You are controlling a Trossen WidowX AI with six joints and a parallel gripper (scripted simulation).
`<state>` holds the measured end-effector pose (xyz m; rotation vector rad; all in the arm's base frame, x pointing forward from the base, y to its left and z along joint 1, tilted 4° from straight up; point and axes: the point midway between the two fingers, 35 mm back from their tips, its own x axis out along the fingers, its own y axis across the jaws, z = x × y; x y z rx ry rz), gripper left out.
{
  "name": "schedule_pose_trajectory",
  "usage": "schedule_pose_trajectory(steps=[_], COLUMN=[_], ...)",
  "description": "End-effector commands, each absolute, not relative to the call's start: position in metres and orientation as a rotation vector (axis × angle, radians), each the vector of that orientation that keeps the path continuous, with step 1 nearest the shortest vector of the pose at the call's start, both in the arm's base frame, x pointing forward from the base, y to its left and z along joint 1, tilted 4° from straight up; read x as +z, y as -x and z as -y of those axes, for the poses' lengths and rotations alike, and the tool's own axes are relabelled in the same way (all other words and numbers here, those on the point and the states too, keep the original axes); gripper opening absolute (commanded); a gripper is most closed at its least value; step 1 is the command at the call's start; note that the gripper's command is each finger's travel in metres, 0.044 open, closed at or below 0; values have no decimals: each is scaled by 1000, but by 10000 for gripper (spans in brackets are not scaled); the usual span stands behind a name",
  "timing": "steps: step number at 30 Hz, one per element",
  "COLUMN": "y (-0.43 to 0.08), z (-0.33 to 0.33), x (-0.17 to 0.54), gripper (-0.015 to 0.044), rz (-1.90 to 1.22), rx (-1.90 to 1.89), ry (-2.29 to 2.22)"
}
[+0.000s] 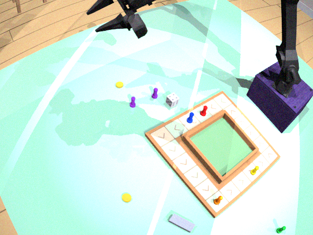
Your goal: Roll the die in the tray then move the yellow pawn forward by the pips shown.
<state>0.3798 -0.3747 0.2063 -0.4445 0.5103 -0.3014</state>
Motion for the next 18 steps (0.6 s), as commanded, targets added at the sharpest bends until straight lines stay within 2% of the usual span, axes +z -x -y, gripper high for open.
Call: schedule_pose_trajectory(steps=[1,7,14,18], y=[-367,-333,-272,-264], z=[346,299,238,232], x=[134,65,14,11], gripper=[275,275,275,275], rz=[-763,-1093,-1510,-1557], rx=[-277,-241,-186,-179], ry=[256,85,-34,-41])
